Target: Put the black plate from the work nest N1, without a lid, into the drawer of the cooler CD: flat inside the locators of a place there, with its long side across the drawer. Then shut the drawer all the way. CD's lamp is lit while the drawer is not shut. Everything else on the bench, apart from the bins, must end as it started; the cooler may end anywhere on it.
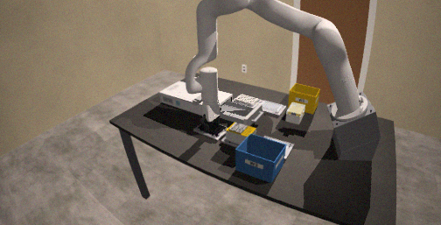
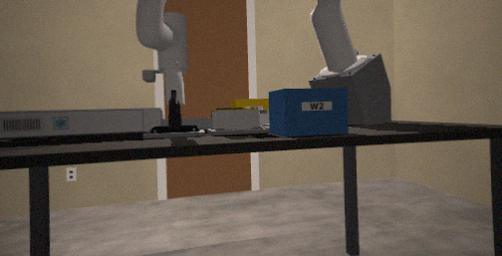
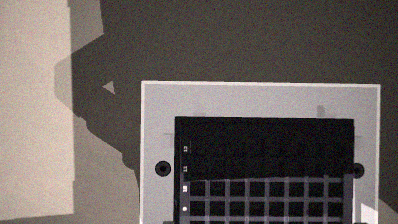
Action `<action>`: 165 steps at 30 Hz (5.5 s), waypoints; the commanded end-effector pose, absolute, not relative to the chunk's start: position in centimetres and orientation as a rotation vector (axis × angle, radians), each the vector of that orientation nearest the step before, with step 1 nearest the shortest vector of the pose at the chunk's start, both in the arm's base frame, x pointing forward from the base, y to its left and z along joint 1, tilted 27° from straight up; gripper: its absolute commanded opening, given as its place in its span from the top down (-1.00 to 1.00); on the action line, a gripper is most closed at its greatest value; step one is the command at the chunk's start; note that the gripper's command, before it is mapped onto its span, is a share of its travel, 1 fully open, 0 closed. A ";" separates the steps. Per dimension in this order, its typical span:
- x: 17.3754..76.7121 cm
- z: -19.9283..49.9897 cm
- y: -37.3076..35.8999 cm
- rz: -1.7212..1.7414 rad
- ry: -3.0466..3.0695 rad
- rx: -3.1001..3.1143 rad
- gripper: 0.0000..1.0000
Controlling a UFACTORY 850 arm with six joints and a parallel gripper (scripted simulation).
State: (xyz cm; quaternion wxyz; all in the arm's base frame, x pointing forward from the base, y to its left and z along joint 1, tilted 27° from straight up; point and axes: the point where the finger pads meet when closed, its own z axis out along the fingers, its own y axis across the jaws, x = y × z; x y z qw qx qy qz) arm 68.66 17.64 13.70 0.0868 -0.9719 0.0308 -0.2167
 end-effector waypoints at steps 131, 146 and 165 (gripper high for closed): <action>64.7 22.1 16.2 -0.649 0.092 -2.893 1.00; 63.8 24.1 15.8 -0.649 0.092 -2.893 1.00; 63.2 25.2 15.6 -0.649 0.092 -2.893 1.00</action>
